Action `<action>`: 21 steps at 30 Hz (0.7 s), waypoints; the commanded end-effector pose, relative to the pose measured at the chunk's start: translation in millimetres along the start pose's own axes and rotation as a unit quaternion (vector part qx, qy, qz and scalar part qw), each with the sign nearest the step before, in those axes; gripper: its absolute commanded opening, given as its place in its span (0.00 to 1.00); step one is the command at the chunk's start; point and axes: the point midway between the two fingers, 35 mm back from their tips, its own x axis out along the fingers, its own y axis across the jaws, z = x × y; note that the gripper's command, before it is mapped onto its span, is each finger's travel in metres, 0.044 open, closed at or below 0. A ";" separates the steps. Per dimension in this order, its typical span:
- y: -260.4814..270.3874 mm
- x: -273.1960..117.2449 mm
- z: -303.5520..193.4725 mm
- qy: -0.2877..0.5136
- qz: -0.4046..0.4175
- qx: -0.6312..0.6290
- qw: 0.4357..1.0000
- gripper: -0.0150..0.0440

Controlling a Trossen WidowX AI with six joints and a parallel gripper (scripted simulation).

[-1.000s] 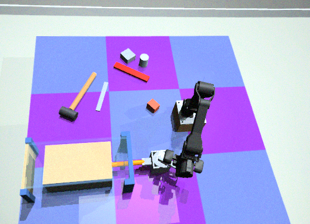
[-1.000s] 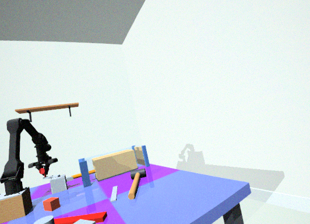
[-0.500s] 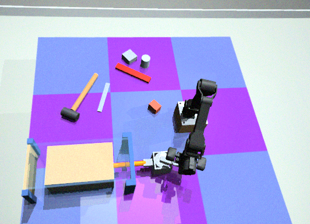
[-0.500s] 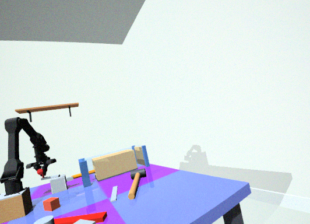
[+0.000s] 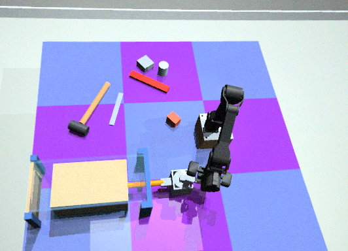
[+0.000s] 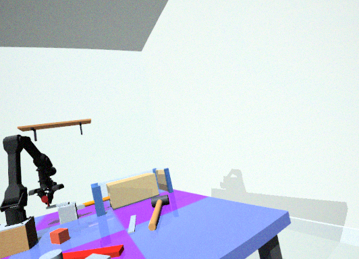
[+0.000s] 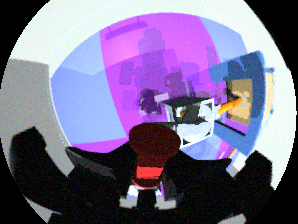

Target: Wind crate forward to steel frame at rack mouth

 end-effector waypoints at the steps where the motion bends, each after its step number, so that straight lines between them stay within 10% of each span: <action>1: -1.1 0.4 -11.9 0.012 0.001 0.002 1.000 0.25; 21: -8.7 0.2 -31.3 0.013 0.000 0.002 1.000 0.25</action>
